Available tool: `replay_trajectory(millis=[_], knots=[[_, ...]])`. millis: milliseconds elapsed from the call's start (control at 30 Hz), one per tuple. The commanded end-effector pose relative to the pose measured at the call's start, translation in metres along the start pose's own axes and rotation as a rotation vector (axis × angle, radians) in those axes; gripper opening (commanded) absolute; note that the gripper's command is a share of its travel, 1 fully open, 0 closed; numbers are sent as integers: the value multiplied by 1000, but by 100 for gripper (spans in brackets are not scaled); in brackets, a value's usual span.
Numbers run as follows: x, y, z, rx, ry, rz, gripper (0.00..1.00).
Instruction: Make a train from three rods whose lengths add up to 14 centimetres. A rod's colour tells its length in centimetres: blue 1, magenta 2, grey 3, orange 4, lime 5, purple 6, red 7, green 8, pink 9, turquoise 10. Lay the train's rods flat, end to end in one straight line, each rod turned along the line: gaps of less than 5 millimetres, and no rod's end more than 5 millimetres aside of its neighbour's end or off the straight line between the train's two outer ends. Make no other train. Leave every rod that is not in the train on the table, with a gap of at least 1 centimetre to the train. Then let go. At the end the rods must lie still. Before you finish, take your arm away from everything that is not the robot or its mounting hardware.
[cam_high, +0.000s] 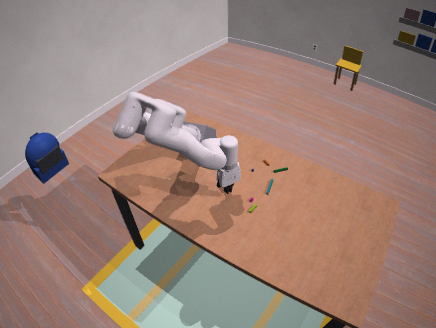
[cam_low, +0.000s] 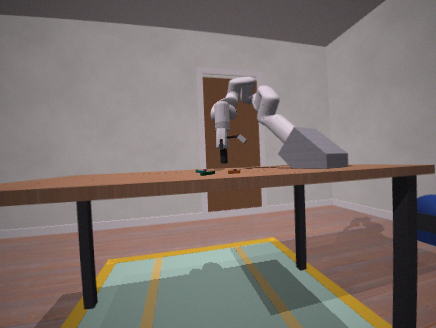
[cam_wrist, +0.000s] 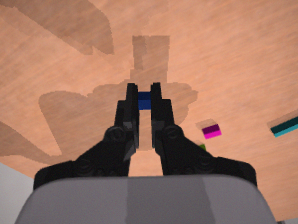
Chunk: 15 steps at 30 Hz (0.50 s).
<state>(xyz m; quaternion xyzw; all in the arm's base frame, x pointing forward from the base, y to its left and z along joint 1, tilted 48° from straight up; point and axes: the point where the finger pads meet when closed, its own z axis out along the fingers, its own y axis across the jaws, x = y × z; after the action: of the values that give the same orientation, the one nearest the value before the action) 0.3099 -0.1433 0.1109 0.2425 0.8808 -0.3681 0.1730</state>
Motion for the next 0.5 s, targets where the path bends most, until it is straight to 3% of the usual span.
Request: replay_trajectory(millis=[0,467], knots=[[-2,1,13,-1,-4,2,4],[-2,1,19,-1,-4,2,4]])
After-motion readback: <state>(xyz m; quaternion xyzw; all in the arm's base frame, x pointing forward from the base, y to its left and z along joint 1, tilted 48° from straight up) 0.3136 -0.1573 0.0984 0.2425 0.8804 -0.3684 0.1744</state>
